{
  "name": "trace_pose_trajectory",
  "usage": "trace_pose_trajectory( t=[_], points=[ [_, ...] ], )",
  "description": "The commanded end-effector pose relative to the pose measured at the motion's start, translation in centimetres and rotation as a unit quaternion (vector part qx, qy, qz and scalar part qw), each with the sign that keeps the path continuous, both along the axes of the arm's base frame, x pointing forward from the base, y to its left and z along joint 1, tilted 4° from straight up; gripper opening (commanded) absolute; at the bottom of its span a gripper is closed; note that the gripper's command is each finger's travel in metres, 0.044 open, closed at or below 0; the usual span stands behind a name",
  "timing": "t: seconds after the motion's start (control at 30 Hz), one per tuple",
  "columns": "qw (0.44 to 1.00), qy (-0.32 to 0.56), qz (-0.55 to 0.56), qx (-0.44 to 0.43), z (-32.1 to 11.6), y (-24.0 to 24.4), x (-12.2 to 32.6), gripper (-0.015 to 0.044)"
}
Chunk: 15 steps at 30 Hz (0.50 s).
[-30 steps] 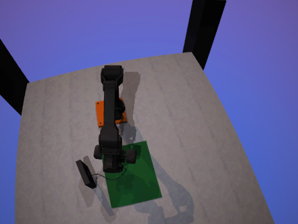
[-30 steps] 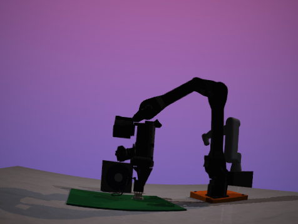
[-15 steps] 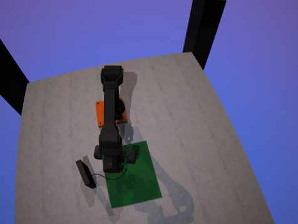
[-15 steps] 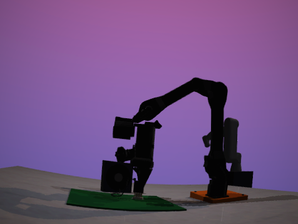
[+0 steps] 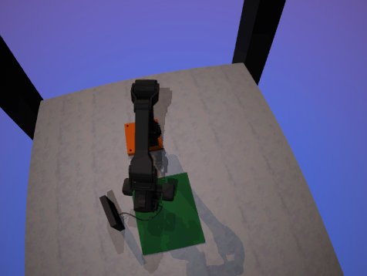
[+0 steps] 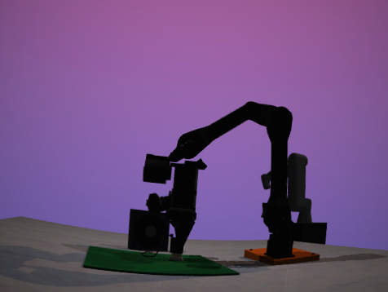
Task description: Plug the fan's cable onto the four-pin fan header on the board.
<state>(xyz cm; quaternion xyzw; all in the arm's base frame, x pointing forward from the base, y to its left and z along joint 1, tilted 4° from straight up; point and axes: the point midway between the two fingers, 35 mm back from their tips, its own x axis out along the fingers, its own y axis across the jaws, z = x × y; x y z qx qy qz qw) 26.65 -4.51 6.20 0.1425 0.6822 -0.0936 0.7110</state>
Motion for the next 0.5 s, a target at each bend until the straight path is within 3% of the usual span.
trace_pose_trajectory(
  t=[0.0, 0.47],
  points=[
    [1.0, 0.0, -0.003, 0.003, -0.34, 0.1, 0.04, 0.0],
    [1.0, 0.0, -0.003, 0.003, -1.18, 0.15, 0.08, 0.0]
  ],
)
